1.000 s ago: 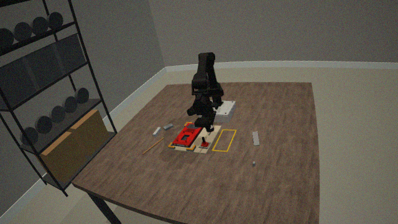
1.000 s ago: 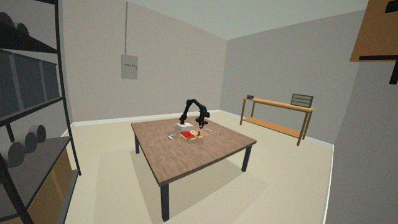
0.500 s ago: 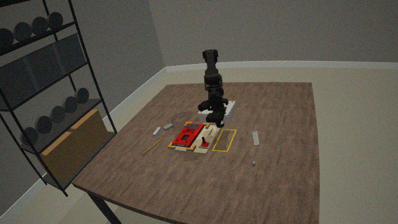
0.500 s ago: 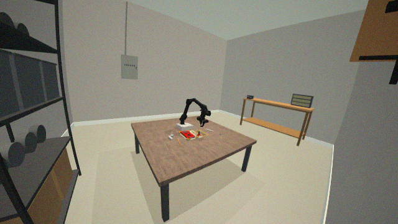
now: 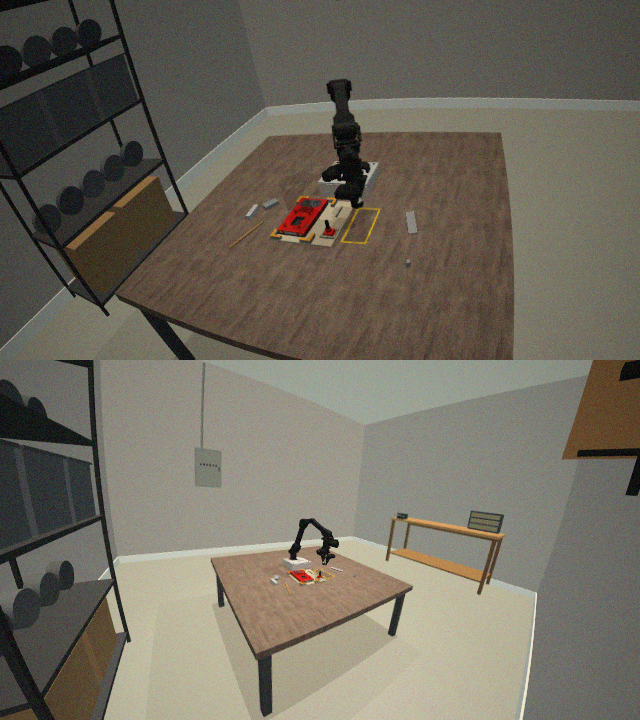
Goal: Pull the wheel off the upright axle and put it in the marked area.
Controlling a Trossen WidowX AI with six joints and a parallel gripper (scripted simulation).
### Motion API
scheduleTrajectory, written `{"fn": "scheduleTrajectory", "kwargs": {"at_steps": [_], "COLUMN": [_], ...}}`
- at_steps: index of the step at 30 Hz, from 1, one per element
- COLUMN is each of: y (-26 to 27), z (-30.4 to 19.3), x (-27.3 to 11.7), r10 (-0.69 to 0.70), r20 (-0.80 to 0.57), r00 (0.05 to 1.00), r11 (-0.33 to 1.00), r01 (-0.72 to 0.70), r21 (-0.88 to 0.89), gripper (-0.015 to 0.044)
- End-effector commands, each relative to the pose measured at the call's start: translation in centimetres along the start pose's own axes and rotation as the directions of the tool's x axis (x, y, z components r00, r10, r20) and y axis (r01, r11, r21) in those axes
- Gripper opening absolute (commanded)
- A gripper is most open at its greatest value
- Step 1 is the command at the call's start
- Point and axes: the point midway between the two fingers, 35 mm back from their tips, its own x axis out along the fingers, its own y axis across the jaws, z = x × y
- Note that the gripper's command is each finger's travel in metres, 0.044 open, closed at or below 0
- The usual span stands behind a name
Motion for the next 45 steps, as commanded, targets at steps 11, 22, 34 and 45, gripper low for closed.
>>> {"fn": "scheduleTrajectory", "kwargs": {"at_steps": [11,22,34,45], "y": [-0.2,-0.3,-0.1,-0.1], "z": [-0.1,0.0,0.0,0.0], "x": [8.3,8.7,8.2,2.3], "r10": [-0.011,-0.011,-0.002,-0.011], "r20": [-0.002,-0.002,0.000,-0.002], "r00": [1.000,1.000,1.000,1.000], "r11": [1.000,1.000,1.000,1.000], "r01": [0.011,0.011,0.002,0.011], "r21": [0.007,0.007,0.000,0.007], "gripper": [0.0000,0.0000,0.0289,0.0300]}}
